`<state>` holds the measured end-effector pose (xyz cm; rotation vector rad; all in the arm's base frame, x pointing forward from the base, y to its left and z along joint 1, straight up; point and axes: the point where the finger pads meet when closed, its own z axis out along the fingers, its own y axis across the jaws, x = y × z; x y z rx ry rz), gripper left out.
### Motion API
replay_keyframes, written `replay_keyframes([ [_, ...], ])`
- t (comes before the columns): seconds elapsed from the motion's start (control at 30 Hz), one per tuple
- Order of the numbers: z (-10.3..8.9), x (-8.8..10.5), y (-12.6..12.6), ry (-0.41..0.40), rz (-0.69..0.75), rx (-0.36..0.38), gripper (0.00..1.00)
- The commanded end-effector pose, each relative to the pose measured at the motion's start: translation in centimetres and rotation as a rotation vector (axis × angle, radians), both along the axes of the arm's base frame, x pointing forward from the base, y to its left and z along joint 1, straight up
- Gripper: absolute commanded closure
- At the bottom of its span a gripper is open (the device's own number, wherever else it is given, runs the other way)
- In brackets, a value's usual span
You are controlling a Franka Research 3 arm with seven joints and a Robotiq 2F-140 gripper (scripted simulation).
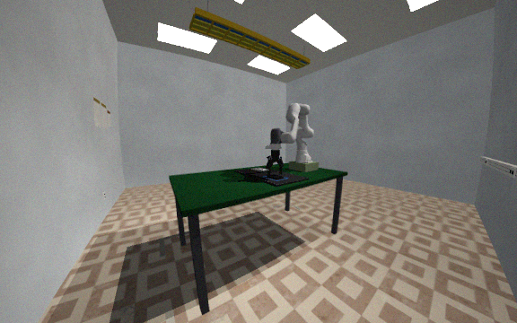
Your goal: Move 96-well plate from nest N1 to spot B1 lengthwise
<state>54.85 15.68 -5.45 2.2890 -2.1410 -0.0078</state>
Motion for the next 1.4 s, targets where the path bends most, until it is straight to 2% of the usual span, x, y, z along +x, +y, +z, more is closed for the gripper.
replay_keyframes([
  [0.0,0.0,0.1,0.0,-0.003,0.003,0.000,0.00],
  [0.27,0.0,0.1,0.0,-0.003,0.003,0.000,0.00],
  [1.2,6.9,0.2,0.0,-0.003,0.003,0.000,0.00],
  [1.37,7.1,0.2,0.0,-0.003,0.003,0.000,0.00],
])
